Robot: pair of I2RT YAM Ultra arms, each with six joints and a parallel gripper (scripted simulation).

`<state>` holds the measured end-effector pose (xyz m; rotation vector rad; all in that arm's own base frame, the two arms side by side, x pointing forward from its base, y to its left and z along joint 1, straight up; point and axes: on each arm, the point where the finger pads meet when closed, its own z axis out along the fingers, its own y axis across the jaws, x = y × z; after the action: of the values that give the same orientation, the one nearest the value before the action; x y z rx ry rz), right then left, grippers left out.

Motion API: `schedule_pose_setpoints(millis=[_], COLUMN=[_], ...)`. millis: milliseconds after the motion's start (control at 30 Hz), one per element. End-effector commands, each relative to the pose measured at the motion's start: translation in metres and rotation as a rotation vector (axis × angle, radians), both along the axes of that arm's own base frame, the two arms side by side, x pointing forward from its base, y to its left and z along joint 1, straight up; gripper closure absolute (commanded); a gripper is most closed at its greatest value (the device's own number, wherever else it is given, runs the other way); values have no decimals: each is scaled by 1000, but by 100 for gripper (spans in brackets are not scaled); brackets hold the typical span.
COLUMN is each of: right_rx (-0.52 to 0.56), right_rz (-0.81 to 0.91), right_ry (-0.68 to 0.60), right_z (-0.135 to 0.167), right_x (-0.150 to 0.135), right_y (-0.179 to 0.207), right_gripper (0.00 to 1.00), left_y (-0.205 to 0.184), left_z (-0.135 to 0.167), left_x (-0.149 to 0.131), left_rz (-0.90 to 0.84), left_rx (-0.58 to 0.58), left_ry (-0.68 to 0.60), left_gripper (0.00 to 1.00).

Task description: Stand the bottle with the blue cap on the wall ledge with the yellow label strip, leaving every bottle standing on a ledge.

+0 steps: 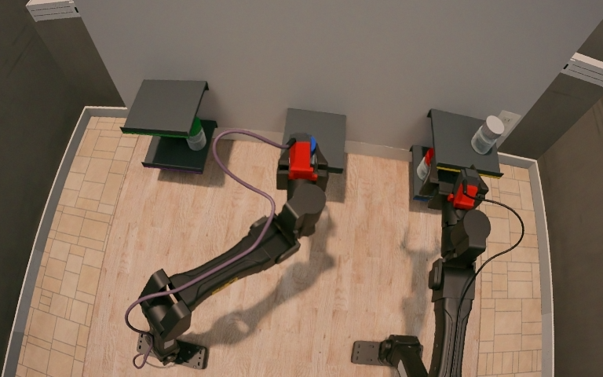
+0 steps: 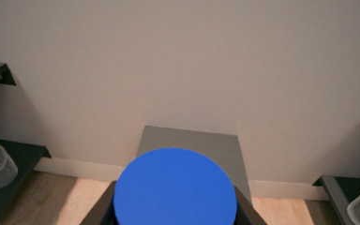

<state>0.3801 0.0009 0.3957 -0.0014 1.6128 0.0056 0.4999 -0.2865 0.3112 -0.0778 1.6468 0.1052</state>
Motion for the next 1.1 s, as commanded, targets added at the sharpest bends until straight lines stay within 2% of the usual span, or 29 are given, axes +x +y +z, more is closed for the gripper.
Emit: schedule_pose_setpoints(millis=[0, 100, 267, 333, 567, 767, 900, 967, 1067], right_rx=[-9, -9, -9, -9, -9, -9, -9, -9, -9], right_rz=[2, 2, 2, 2, 2, 2, 2, 2, 2], right_ry=[-43, -43, -43, -43, -43, -43, -43, -43, -43], right_z=[12, 12, 12, 12, 12, 12, 12, 12, 12], right_x=[3, 3, 3, 3, 3, 3, 3, 3, 3], right_y=[2, 2, 2, 2, 2, 2, 2, 2, 2], right_gripper=[0, 0, 0, 0, 0, 0, 0, 0, 0], left_y=[-1, -5, -14, -14, -7, 4, 2, 0, 0], left_z=[25, 26, 33, 33, 29, 22, 29, 15, 12], left_x=[-15, -15, -11, -11, -15, -12, -14, -13, -13], left_rz=[15, -11, -163, -163, -352, -343, -349, -349, -349], left_rx=[-43, -40, -50, -50, -37, -26, -43, -28, -25], left_ry=[-66, -71, -103, -103, -120, -103, -130, -101, -95], left_gripper=[50, 50, 50, 50, 50, 50, 50, 50, 50])
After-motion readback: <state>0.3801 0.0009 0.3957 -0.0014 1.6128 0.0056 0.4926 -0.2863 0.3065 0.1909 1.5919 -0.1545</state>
